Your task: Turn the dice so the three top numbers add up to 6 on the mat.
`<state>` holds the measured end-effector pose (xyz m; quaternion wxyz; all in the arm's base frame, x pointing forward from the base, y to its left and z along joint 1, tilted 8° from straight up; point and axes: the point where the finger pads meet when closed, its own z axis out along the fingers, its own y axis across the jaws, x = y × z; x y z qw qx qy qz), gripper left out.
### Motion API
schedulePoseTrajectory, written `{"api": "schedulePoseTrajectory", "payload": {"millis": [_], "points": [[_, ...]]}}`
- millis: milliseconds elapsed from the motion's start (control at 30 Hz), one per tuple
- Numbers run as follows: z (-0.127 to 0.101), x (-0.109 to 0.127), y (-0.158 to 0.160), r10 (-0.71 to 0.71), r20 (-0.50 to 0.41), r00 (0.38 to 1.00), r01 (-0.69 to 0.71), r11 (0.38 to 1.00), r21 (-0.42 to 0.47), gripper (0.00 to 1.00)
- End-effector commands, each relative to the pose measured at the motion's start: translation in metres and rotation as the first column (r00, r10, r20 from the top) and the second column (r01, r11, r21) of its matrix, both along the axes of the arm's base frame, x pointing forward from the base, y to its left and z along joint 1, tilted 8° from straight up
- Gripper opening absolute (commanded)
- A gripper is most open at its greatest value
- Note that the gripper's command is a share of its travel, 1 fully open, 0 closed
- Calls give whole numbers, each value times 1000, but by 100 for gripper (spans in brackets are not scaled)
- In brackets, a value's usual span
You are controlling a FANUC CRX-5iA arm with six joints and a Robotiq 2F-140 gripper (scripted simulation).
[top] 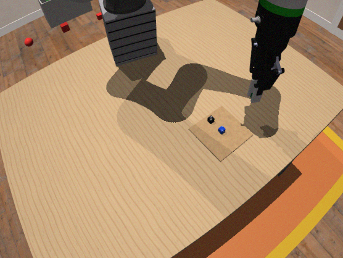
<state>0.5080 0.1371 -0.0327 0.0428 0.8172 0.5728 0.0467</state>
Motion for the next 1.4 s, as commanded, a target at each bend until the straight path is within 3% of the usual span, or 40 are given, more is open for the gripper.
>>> {"api": "schedulePoseTrajectory", "payload": {"millis": [0,167,267,300,467,700,733,800,867,1033,1067,1100,1267,1367], "points": [[1,2,-3,-161,11,987,160,987,9,7],[1,4,-7,-329,10,944,329,944,33,7],[1,4,-7,-363,10,932,362,931,38,7],[1,5,-9,-443,7,897,442,896,49,7],[2,6,-12,-553,2,833,552,831,66,7],[2,9,-16,-721,-12,693,718,689,93,7],[2,9,-18,-760,-16,650,757,645,99,7],[2,9,-18,-760,-16,650,757,645,99,7],[3,10,-20,-831,-27,555,828,549,112,7],[3,12,-23,-905,-43,424,901,416,125,7],[3,12,-23,-906,-43,421,902,413,126,7],[3,12,-25,-930,-50,364,926,355,131,7],[4,14,-28,-975,-69,213,969,202,141,7],[4,14,-28,-975,-69,212,969,201,141,7]]}}
